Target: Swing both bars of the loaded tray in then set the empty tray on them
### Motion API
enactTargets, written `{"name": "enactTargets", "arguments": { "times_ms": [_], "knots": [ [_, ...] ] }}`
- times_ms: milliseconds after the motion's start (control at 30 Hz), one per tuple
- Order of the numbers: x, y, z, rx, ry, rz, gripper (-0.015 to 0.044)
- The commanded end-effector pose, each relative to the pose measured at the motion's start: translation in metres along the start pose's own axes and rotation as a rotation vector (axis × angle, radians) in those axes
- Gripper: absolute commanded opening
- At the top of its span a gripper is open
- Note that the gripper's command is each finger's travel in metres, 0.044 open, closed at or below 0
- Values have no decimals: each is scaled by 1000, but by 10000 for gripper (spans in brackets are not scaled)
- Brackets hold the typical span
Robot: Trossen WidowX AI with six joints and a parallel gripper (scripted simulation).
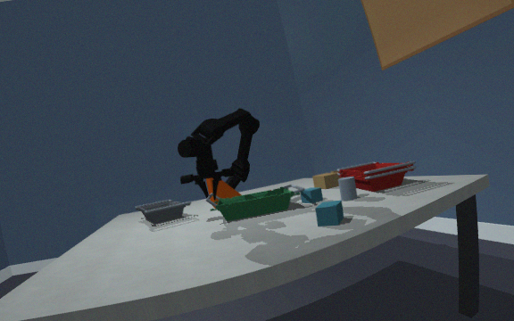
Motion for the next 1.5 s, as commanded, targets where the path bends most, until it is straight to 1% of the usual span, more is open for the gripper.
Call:
{"name": "enactTargets", "arguments": {
  "times_ms": [0, 200, 333, 500, 633, 867, 933, 967, 1467],
  "knots": [
    [0, -6, 18, -7, -19, 0, 88],
    [1, -9, 35, -7, -20, 0, 88],
    [11, -13, 51, -7, -22, 0, 88],
    [20, -14, 58, -7, -22, 0, 88],
    [12, -15, 57, -7, -21, 0, 88],
    [-25, -15, 53, -7, -20, 0, 88],
    [-26, -15, 52, -7, -20, 0, 88],
    [-17, -16, 53, -2, -21, -6, 88],
    [-17, -16, 53, -2, -21, -6, 88]
  ]
}}
Point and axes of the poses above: the point midway between the two fingers, 35 mm back from their tips, its own x axis out along the fingers, its own z axis across the jaws, y = z × x, the point moved 2 cm from there along -x, back along the fingers, and after that the axes turned 12 degrees about -x, right-handed, at the moved point
